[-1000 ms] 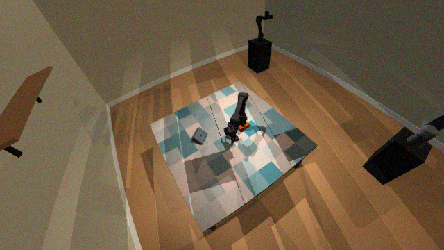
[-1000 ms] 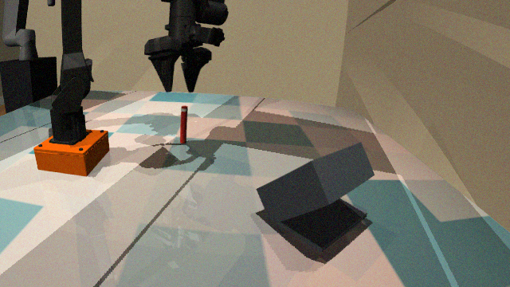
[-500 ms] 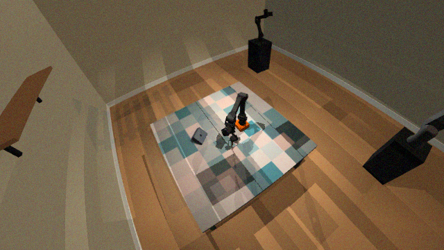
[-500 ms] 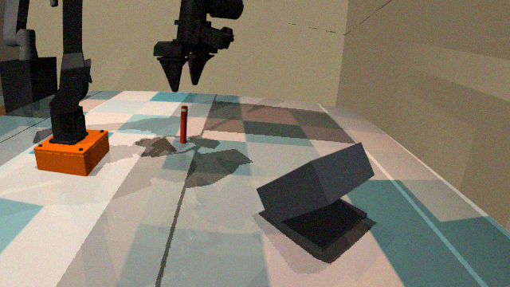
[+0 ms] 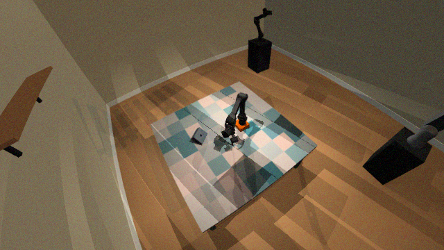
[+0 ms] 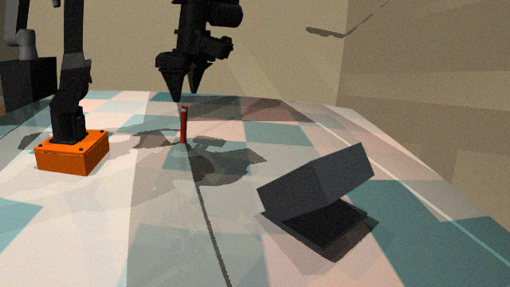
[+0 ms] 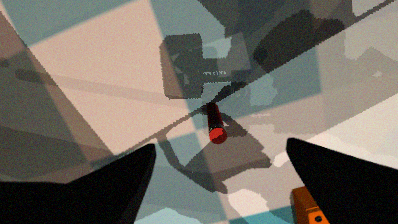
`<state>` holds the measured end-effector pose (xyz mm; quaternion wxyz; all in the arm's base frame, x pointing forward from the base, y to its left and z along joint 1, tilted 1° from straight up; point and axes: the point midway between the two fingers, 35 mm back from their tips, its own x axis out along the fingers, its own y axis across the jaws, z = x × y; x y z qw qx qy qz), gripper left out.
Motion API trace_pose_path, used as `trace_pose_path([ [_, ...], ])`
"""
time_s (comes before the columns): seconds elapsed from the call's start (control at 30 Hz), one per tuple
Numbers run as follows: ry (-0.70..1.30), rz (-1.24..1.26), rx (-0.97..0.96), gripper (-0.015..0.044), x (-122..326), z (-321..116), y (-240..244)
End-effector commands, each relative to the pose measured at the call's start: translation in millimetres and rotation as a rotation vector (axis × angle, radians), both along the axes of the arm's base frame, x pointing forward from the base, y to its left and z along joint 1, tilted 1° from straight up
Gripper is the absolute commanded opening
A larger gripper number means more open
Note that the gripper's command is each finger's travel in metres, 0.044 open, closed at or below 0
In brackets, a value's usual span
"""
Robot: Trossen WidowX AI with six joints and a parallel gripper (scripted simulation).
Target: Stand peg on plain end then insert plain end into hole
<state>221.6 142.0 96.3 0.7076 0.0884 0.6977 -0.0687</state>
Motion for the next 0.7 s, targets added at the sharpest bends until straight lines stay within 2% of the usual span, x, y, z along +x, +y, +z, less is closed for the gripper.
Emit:
trace_pose_path([
  [0.0, 0.005, 0.006, 0.002, 0.044, 0, -6, 1],
  [0.67, 0.005, 0.006, 0.002, 0.044, 1, -39, 2],
])
